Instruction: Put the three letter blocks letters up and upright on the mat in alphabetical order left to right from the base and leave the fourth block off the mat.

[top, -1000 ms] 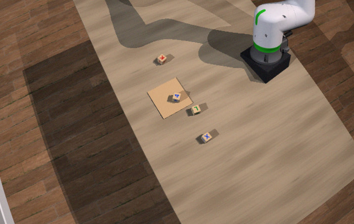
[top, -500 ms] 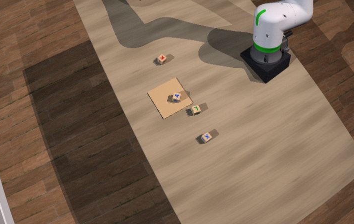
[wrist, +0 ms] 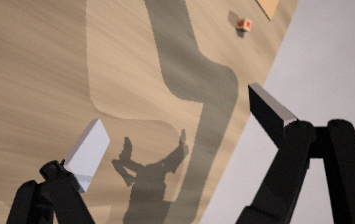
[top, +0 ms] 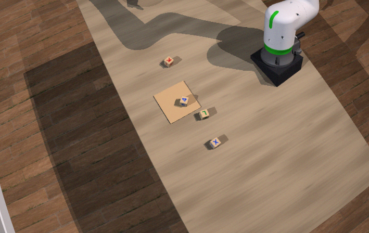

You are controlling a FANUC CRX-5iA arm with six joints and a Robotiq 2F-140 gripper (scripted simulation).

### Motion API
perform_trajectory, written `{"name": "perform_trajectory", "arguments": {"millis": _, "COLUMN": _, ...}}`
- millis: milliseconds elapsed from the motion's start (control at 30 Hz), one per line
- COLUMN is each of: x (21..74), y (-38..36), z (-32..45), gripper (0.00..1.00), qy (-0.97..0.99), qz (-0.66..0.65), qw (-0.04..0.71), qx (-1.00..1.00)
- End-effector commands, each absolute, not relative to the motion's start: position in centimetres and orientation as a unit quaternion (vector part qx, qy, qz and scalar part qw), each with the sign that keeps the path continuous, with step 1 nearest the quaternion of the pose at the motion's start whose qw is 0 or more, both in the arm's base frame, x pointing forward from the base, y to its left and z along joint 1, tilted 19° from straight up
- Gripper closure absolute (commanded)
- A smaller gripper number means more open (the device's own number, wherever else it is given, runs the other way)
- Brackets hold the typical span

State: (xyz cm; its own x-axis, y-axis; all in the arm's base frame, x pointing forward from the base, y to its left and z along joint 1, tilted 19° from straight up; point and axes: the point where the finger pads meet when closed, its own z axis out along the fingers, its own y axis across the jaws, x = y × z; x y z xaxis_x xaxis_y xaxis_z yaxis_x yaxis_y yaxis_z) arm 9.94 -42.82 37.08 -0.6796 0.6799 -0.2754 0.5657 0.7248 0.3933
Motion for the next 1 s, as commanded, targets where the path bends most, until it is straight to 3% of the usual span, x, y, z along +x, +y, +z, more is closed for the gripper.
{"name": "perform_trajectory", "arguments": {"millis": 0, "x": 12.2, "y": -42.5, "z": 36.6, "gripper": 0.00, "qy": 0.930, "qz": 0.131, "qw": 0.199, "qx": 0.279}}
{"name": "perform_trajectory", "arguments": {"millis": 967, "x": 27.1, "y": -36.7, "z": 33.2, "gripper": 0.00, "qy": 0.962, "qz": 0.084, "qw": 0.155, "qx": -0.211}}
